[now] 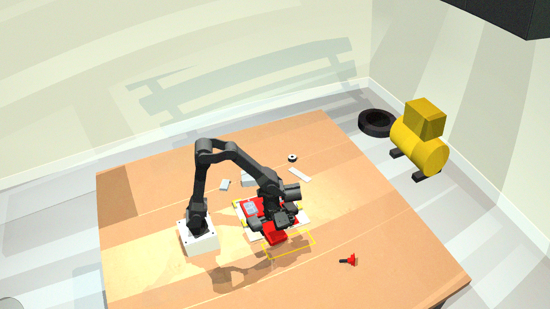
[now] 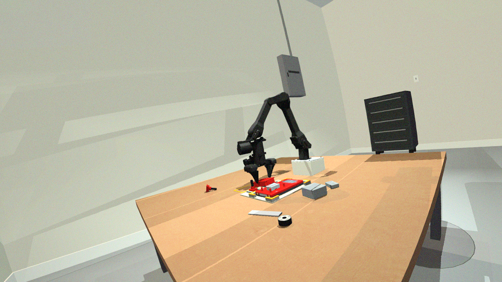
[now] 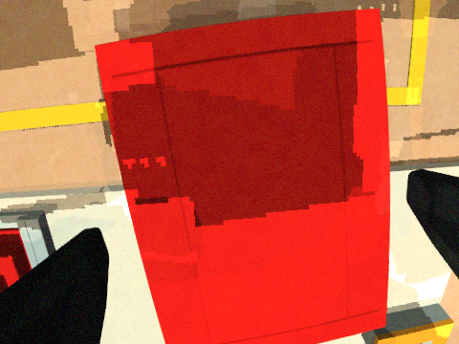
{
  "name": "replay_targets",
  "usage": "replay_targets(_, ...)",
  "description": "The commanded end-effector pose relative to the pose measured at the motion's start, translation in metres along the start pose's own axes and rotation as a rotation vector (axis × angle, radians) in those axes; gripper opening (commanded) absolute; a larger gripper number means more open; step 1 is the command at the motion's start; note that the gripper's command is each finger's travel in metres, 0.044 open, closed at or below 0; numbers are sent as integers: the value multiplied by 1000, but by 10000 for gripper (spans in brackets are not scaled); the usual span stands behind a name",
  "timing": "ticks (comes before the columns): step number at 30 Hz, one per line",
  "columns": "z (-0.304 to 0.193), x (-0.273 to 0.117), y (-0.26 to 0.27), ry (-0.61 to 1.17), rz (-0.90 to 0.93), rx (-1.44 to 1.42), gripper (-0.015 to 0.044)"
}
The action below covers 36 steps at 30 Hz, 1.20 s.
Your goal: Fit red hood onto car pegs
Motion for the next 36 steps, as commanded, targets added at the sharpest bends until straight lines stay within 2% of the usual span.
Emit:
replay_targets(1, -1, 3, -1, 4, -3, 3, 440)
replay_targets(21, -1, 13, -1, 4, -3, 3, 440)
replay_targets(25, 0, 10, 0, 0, 0, -1, 335)
replay_targets(34, 0, 10, 0, 0, 0, -1, 275)
replay_targets(36, 0, 10, 0, 0, -1, 0, 222)
Point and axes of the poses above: the point midway between the two fingers, 35 mm back from their tips, its own x axis out along the fingers, its own y axis across the jaws, z = x × y, the point moved 1 cm from there along -x, back along the fingers, and after that the axes turned 3 degrees about -x, right-handed, at the moved point
